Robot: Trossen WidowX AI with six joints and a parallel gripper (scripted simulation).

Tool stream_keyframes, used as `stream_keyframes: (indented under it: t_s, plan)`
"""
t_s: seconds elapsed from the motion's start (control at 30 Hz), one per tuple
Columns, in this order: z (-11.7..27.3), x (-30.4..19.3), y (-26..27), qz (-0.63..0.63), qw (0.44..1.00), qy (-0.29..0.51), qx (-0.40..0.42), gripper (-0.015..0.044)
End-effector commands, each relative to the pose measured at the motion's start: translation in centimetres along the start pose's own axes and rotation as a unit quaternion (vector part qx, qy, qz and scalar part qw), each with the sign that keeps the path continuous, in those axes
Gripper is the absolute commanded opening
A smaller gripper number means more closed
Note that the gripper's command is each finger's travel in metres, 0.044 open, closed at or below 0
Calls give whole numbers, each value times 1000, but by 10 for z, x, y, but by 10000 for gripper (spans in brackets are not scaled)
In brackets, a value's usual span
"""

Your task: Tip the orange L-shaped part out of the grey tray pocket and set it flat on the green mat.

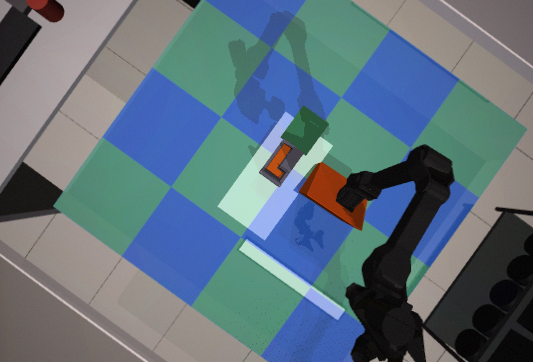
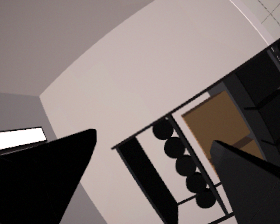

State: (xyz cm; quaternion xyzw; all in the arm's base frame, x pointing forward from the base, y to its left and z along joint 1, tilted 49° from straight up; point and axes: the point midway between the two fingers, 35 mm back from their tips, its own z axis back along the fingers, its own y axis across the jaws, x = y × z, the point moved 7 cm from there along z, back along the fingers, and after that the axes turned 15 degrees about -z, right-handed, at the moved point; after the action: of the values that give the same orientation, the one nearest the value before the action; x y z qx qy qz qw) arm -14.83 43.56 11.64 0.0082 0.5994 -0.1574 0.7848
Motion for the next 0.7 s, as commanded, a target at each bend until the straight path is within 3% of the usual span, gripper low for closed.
stream_keyframes:
  t_s: [0.0,0.27,0.47,0.67]
  plan:
    - [3,3,2,0,1000,-4,9,374]
    - [94,77,45,-1,967,-162,195,180]
    - [177,141,44,-24,904,-336,261,180]
    - [255,199,9,-66,830,-504,228,180]
